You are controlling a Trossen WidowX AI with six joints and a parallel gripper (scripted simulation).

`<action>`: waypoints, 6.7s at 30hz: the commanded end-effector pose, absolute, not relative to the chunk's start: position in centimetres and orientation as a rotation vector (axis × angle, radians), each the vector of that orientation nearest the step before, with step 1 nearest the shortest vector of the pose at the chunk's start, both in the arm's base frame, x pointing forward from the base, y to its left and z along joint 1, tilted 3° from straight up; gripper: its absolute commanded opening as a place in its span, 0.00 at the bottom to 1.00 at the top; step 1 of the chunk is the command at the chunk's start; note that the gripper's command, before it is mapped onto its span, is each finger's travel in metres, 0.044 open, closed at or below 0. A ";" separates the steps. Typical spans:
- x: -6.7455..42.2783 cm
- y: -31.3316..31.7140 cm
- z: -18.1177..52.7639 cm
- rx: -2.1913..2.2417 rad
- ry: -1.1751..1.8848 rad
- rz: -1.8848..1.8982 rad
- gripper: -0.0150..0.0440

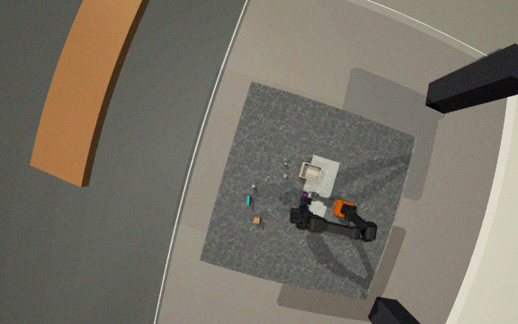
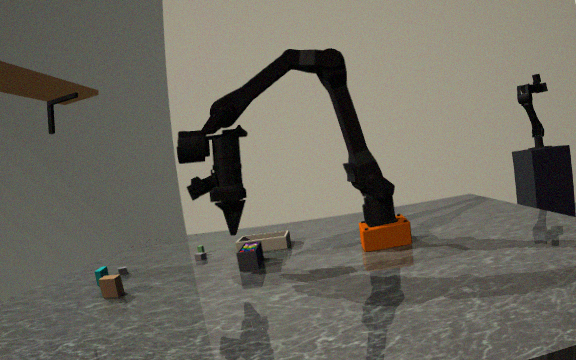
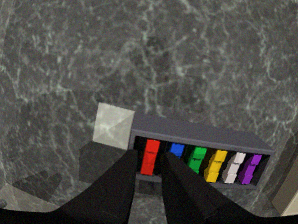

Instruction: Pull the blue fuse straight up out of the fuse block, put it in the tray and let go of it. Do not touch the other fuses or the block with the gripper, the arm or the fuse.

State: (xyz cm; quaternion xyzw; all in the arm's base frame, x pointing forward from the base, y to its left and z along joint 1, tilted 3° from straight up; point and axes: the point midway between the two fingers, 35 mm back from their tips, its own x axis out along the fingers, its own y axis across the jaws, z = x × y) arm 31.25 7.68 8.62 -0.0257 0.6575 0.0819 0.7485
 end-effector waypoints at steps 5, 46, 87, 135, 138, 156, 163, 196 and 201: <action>29.5 5.5 8.1 -0.023 1.504 0.087 0.36; 29.6 5.6 4.9 -0.023 1.504 0.087 0.36; 29.6 5.7 4.3 -0.022 1.506 0.094 0.25; 29.6 5.6 6.6 -0.023 1.505 0.090 0.25; 29.5 5.6 6.8 -0.023 1.505 0.089 0.25; 29.5 5.5 7.6 -0.023 1.504 0.088 0.25; 29.4 5.5 8.2 -0.023 1.504 0.088 0.25; 31.5 -3.8 9.9 -0.033 1.505 0.078 0.25; 31.6 -6.7 9.8 -0.035 1.505 0.076 0.25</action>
